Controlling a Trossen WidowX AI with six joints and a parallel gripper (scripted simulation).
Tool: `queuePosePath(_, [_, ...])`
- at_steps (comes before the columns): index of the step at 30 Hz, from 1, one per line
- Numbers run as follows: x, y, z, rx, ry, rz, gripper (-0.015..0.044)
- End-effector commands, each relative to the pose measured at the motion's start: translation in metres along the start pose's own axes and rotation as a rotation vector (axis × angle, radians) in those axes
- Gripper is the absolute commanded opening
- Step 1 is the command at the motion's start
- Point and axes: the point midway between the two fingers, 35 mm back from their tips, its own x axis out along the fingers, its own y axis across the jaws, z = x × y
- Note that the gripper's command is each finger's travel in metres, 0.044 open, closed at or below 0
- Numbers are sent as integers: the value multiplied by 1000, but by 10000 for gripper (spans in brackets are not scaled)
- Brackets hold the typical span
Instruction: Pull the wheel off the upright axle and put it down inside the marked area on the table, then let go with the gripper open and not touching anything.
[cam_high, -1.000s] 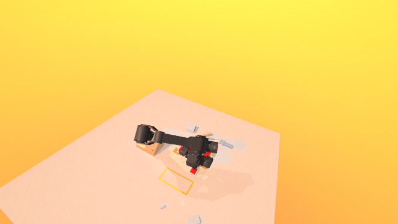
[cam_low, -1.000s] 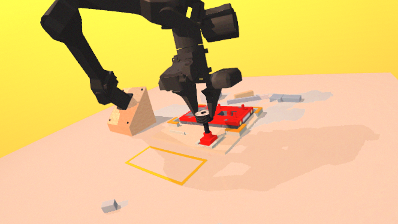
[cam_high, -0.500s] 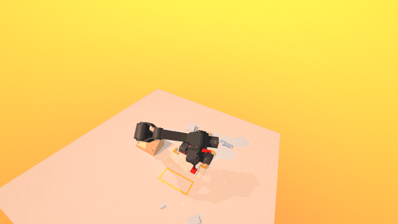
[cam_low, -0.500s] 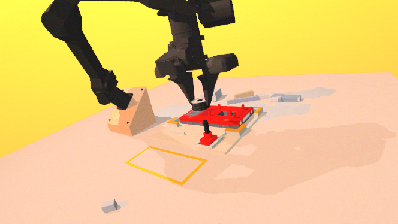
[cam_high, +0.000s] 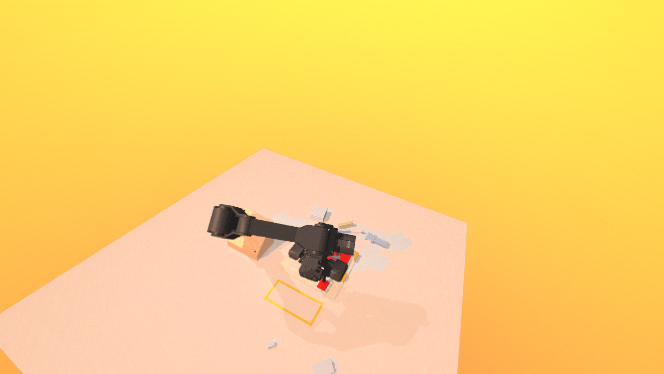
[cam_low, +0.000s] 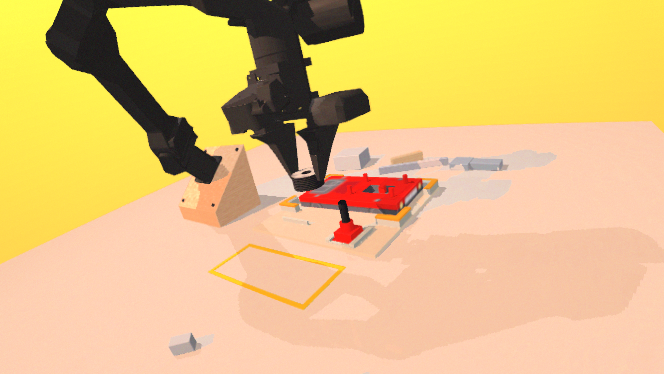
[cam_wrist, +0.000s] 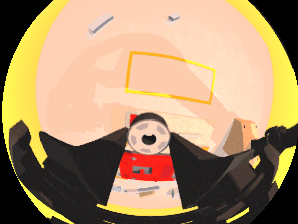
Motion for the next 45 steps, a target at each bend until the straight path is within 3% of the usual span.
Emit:
queuePosePath(1, [-1, -13, 19, -7, -4, -4, 0])
queuePosePath(14, [-3, -45, 65, -2, -7, -3, 0])
queuePosePath(29, [20, -45, 65, -2, -7, -2, 0])
queuePosePath(45, [101, -46, 67, -2, -11, -2, 0])
